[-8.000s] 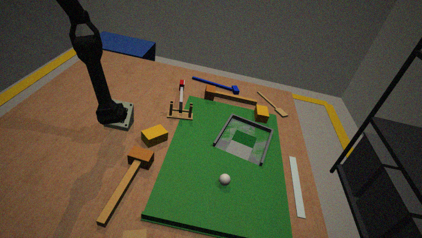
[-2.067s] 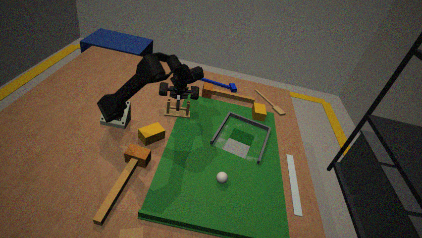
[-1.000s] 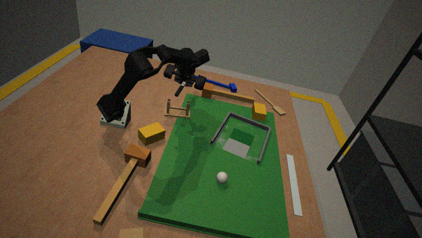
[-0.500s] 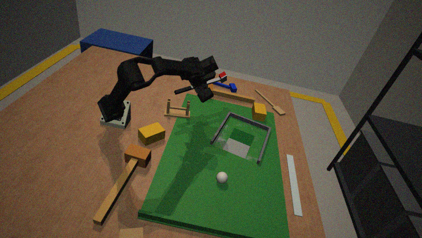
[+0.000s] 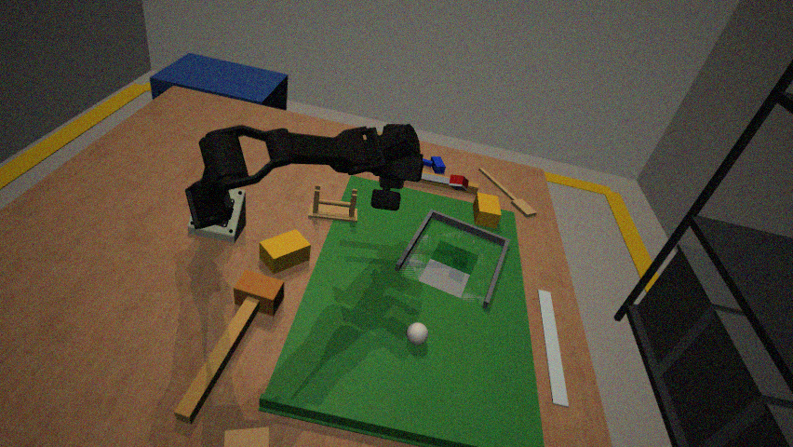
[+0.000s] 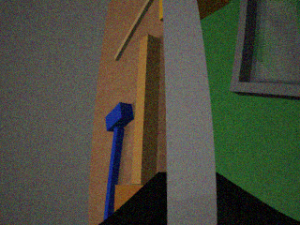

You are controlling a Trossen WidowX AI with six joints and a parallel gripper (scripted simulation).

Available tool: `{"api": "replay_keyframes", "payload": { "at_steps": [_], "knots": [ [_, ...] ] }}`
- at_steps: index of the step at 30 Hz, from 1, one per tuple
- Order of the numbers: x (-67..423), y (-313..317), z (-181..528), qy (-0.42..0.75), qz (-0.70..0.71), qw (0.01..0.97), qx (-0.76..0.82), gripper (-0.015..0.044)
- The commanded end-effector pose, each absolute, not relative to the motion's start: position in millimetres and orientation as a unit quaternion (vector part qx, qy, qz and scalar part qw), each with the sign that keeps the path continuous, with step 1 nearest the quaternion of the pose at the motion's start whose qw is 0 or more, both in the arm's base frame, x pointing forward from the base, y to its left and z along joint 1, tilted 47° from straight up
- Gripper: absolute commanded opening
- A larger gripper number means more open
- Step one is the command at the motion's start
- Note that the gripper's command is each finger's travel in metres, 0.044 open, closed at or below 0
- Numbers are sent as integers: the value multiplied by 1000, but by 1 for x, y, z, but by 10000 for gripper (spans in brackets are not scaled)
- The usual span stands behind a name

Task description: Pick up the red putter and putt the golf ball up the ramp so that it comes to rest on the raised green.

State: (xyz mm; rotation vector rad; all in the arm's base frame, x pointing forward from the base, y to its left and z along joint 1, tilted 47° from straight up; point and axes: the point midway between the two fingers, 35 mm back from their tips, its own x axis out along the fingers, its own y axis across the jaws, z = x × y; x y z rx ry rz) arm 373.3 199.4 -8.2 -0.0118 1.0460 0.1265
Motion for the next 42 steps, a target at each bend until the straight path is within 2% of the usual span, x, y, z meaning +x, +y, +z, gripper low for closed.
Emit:
{"api": "replay_keyframes", "payload": {
  "at_steps": [1, 10, 20, 30, 42],
  "knots": [
    [387, 194, 13, 466, 32, 882, 68, 0],
    [417, 165, 57, 378, -42, 886, 265, 0],
    [440, 125, 110, 259, -92, 837, 473, 0],
    [449, 81, 167, 131, -102, 737, 655, 0],
    [440, 25, 235, -18, -57, 566, 823, 0]
  ]
}}
